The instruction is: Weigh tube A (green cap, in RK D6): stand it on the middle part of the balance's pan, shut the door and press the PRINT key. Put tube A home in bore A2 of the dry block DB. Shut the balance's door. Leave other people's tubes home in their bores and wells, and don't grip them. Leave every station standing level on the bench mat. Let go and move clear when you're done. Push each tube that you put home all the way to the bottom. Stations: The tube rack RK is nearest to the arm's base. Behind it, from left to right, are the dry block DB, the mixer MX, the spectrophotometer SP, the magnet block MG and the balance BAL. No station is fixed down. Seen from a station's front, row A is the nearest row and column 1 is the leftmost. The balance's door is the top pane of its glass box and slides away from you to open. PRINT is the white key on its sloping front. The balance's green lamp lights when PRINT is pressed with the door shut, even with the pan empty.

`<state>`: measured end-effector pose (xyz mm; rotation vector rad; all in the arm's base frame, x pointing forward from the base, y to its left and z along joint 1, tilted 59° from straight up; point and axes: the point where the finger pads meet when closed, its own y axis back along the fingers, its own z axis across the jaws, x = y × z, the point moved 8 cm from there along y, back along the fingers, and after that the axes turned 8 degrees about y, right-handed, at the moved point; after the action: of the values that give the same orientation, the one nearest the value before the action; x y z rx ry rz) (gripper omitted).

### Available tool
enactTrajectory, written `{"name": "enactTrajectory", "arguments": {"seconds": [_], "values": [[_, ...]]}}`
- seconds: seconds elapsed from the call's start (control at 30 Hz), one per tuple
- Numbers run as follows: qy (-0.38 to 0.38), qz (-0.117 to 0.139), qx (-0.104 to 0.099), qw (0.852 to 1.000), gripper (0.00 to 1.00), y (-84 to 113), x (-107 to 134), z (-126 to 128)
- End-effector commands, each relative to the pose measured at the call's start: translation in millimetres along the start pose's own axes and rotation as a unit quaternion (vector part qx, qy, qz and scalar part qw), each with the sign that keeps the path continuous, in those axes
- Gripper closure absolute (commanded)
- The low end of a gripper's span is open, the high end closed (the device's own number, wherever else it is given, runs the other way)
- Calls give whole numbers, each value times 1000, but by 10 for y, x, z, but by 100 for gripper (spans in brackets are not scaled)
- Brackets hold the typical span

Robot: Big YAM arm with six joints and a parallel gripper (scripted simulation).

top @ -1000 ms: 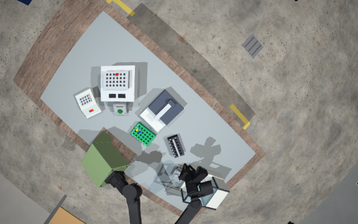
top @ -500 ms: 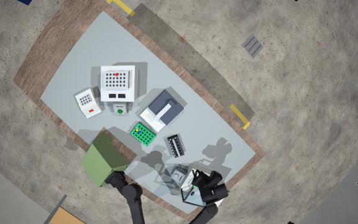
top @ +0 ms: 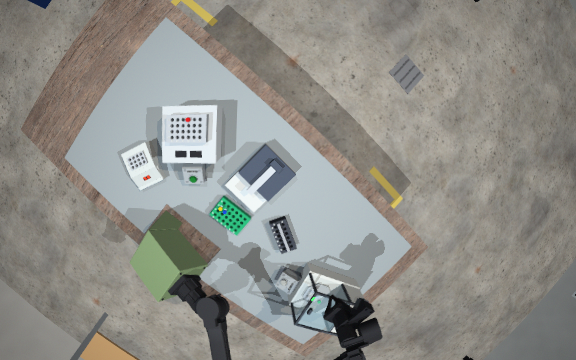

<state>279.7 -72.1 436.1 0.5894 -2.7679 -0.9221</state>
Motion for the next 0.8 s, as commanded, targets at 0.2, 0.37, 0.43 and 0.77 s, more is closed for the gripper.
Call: {"name": "enactTrajectory", "arguments": {"seconds": [0.2, 0.37, 0.43, 0.77], "values": [[52, 33, 27, 998, 70, 197, 448, 291], [94, 64, 39, 993, 70, 204, 687, 408], [94, 64, 39, 993, 70, 204, 687, 408], [122, 65, 46, 989, 70, 285, 824, 411]]}}
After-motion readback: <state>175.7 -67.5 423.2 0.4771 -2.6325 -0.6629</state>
